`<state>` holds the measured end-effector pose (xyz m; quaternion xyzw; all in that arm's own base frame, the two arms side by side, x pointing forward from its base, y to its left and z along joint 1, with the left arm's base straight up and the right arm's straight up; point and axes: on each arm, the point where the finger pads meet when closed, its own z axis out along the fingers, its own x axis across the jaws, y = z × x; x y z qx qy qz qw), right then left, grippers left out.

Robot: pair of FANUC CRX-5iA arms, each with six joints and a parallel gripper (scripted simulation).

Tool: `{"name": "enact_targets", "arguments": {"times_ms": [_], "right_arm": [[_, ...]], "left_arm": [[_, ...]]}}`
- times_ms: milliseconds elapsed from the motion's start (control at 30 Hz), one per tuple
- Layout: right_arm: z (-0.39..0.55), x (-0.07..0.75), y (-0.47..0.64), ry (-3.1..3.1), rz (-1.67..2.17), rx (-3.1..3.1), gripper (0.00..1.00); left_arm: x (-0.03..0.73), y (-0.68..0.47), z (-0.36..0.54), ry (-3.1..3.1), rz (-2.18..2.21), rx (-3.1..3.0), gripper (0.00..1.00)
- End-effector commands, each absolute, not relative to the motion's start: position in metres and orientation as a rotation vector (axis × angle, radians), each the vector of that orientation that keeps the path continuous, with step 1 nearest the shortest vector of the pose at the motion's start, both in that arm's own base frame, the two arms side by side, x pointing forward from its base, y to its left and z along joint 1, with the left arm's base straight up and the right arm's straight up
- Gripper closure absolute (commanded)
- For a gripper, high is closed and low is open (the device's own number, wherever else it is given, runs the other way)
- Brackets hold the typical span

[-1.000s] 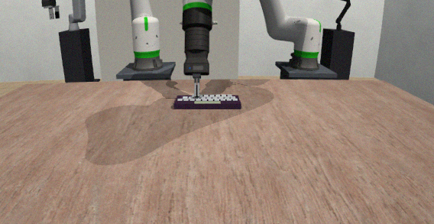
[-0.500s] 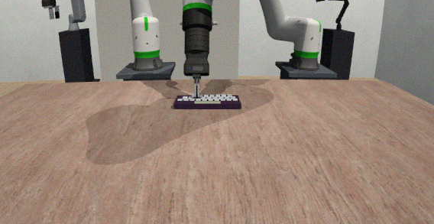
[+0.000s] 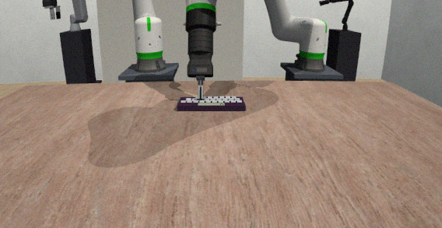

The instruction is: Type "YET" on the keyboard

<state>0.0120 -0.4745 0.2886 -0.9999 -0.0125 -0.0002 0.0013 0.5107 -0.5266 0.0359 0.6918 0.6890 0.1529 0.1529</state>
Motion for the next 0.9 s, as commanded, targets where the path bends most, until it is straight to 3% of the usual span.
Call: {"name": "enact_targets", "arguments": {"times_ms": [0,867], "right_arm": [[0.290,0.012,-0.475,-0.039,0.000,-3.141,0.00],[0.290,0.012,-0.475,-0.039,0.000,-3.141,0.00]], "left_arm": [[0.511,-0.527,0.042,1.975,0.437,1.982,1.00],[0.511,-0.557,0.047,1.975,0.437,1.982,1.00]]}}
